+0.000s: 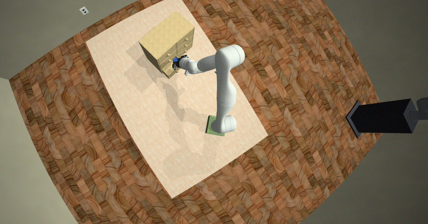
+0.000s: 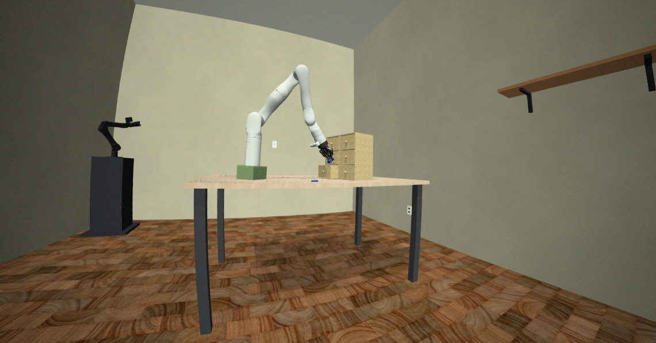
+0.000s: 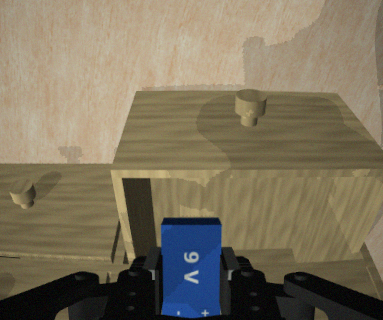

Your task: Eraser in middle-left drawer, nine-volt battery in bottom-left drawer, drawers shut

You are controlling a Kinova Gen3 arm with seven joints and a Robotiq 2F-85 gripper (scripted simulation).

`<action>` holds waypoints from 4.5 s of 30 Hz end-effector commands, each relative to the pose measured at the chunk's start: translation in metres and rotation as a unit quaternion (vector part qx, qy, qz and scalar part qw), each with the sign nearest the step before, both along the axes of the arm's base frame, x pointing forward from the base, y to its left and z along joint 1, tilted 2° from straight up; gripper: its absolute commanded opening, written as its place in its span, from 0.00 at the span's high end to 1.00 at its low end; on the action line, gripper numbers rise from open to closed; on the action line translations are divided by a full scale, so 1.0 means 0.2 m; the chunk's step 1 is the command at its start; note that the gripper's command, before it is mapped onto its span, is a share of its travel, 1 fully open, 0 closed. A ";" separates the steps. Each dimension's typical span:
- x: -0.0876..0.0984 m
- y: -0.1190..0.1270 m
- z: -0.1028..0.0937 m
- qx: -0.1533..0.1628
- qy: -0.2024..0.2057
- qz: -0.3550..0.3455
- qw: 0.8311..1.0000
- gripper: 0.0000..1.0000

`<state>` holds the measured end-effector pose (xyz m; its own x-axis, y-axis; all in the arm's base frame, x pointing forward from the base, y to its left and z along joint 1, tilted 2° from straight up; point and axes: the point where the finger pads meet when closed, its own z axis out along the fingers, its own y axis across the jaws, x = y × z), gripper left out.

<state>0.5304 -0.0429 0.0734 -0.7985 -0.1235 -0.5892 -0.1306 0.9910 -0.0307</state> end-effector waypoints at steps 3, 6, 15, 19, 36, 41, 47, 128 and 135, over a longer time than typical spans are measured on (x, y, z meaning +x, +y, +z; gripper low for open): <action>0.01 0.01 -0.01 0.001 0.000 0.002 1.000 0.77; 0.01 0.01 -0.01 0.001 0.000 0.002 1.000 0.77; 0.02 0.01 -0.01 0.001 0.000 0.002 1.000 0.77; 0.02 0.01 -0.01 0.001 0.000 0.002 1.000 0.77; 0.02 0.01 -0.01 0.001 0.000 0.002 1.000 0.66; 0.02 0.01 -0.01 0.001 0.000 0.002 1.000 0.58; 0.02 0.01 -0.01 0.001 0.000 0.002 1.000 0.00; -0.74 -0.09 0.03 0.000 0.017 0.002 1.000 0.00; -0.74 -0.09 0.03 0.000 0.022 0.002 1.000 0.00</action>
